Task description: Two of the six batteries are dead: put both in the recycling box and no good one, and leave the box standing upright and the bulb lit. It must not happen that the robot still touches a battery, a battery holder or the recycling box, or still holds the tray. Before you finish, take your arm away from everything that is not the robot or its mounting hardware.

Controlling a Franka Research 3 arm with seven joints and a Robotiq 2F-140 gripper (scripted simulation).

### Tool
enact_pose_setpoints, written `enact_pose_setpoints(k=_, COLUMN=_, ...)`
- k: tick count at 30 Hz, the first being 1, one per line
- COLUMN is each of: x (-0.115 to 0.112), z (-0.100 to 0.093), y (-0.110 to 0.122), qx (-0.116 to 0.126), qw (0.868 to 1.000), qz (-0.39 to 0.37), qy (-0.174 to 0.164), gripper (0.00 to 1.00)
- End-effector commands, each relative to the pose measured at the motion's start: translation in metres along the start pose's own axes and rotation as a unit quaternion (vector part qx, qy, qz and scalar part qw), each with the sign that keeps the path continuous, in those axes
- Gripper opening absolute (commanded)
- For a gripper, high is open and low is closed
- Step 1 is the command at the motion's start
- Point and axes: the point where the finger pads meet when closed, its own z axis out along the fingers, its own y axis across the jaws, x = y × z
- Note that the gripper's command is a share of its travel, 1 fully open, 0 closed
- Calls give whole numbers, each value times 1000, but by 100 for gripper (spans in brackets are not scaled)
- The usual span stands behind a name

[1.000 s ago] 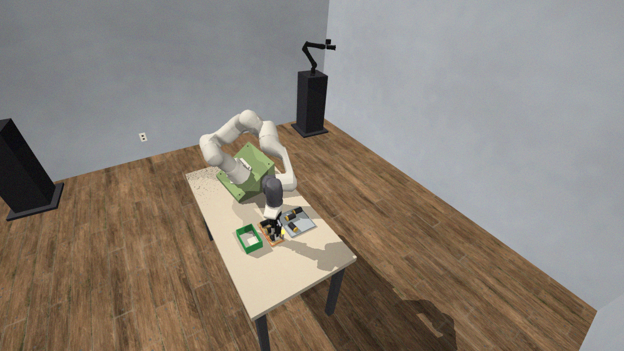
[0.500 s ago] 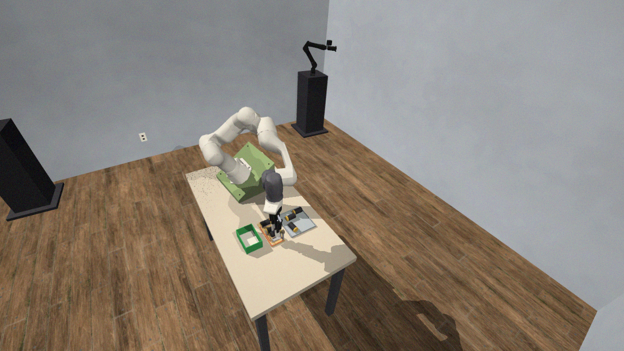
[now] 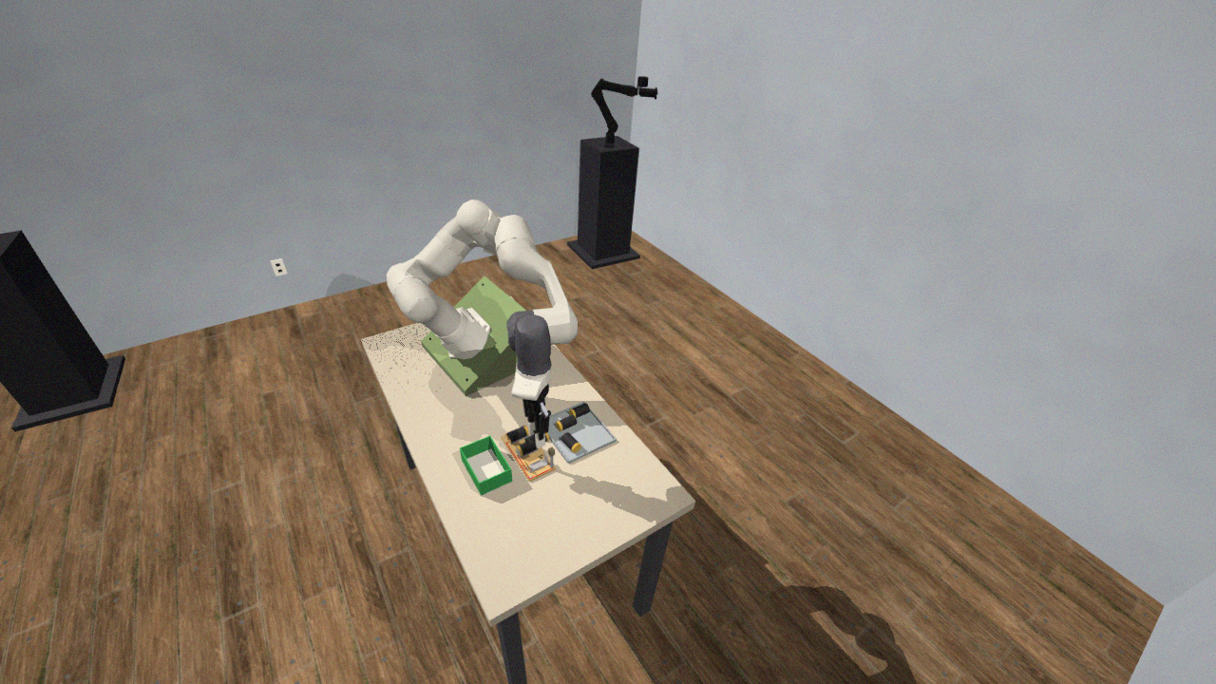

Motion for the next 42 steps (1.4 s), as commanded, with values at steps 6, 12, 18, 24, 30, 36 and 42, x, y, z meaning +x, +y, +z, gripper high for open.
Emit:
enact_pose_setpoints(k=6, x=0, z=-1, y=4, qx=-7, qw=1000, qz=16, qy=0, gripper=16)
enact_pose_setpoints(k=12, x=0, z=-1, y=4, qx=-7, qw=1000, qz=17, qy=0, gripper=16)
enact_pose_setpoints(k=18, x=-1, z=-1, y=4, qx=-7, qw=1000, qz=17, qy=0, gripper=16)
enact_pose_setpoints(k=24, x=-39, z=-1, y=6, qx=-7, qw=1000, qz=17, qy=0, gripper=16)
enact_pose_setpoints(k=30, x=-96, z=-1, y=10, qx=-7, qw=1000, qz=17, qy=0, gripper=16)
enact_pose_setpoints(k=36, x=-184, z=-1, y=15, qx=-7, qw=1000, qz=17, qy=0, gripper=16)
enact_pose_setpoints(k=42, x=-221, z=-1, y=17, qx=-7, qw=1000, qz=17, qy=0, gripper=16)
